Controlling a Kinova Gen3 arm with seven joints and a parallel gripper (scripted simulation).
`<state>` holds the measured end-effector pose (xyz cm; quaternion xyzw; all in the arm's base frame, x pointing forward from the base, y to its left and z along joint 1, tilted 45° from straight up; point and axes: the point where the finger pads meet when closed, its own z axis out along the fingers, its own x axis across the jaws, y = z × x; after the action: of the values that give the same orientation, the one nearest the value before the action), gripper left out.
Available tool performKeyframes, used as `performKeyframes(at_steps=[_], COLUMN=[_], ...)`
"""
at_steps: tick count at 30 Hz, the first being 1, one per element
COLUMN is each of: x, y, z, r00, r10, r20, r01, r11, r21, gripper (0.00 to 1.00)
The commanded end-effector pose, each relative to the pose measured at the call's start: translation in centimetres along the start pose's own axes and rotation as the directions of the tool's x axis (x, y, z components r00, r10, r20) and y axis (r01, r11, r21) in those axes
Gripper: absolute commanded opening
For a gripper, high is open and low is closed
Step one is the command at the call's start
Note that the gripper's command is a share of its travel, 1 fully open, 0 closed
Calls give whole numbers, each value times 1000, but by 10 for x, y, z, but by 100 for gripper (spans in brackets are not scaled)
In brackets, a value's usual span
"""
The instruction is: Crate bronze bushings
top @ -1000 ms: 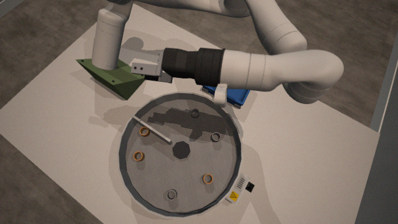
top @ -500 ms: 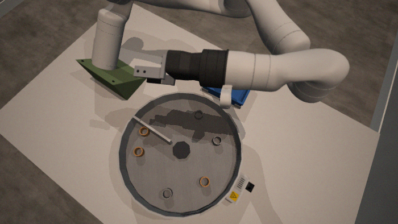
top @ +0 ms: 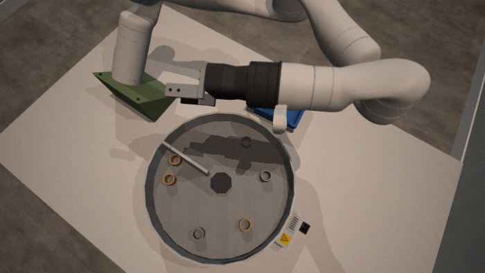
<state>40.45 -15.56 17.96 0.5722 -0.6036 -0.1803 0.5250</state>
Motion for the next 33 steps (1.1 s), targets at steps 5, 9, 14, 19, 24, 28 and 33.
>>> performKeyframes(at_steps=[5,9,14,19,24,28,33], x=[0,0,0,1,0,0,8], y=[18,18,18,13,17,17,-7], z=[-47,-47,-47,-40,-49,-49,-23], r00=[1000,1000,1000,1000,1000,1000,1000], r10=[3,3,3,3,3,3,3], r20=[9,9,9,11,15,15,-16], r01=[-3,-3,-3,-3,-3,-3,-2], r11=[1000,1000,1000,1000,1000,1000,999], r21=[-15,-15,-15,-20,-29,-29,38], gripper=[100,100,100,100,100,100,100])
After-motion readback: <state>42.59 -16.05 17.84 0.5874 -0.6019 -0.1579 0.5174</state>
